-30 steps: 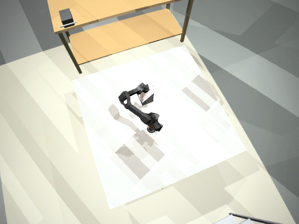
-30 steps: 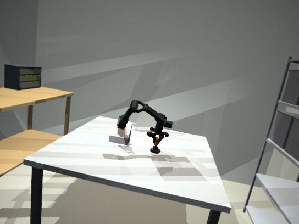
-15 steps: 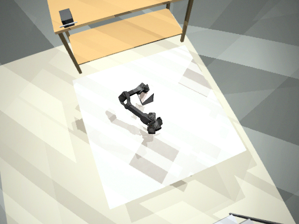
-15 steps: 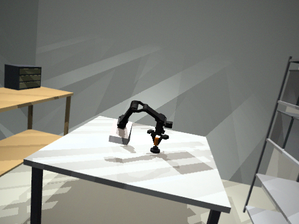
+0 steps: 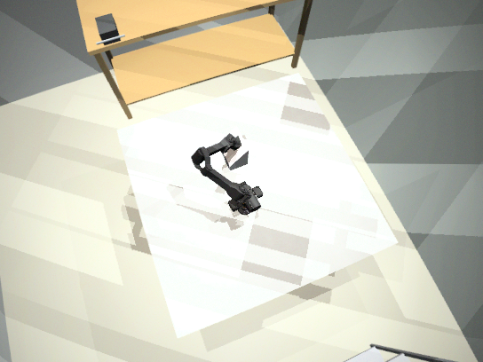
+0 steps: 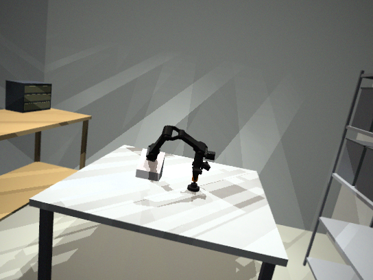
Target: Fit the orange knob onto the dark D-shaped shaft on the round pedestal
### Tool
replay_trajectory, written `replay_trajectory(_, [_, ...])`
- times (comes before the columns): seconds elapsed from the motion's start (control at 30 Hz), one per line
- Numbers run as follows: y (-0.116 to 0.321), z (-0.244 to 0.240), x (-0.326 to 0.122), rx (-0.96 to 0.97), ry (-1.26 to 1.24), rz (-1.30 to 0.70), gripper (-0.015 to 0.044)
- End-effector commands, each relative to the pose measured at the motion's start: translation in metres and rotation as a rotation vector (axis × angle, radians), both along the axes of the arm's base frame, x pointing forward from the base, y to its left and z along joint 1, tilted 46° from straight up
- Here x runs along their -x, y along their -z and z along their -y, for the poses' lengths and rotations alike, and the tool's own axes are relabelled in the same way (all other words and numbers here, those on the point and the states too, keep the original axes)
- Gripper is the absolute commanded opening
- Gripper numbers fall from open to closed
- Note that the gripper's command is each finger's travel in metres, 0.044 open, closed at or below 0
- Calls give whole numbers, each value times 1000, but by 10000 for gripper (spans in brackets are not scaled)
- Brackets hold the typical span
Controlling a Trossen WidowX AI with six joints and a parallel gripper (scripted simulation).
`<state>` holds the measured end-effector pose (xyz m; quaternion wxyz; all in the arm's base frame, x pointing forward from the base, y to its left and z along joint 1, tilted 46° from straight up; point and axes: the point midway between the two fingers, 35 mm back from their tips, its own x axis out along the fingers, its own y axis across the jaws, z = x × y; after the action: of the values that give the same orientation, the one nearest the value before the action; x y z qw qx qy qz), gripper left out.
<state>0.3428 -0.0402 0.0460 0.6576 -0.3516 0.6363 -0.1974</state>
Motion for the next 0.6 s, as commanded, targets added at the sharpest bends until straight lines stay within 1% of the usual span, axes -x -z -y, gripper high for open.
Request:
replay_trajectory(0.0, [0,0,1,-24,151,160,0])
replay_trajectory(0.1, [1,1,1,-36,223,232,0])
replay_trajectory(0.57, [-1,-1,-2,-36,223,232,0])
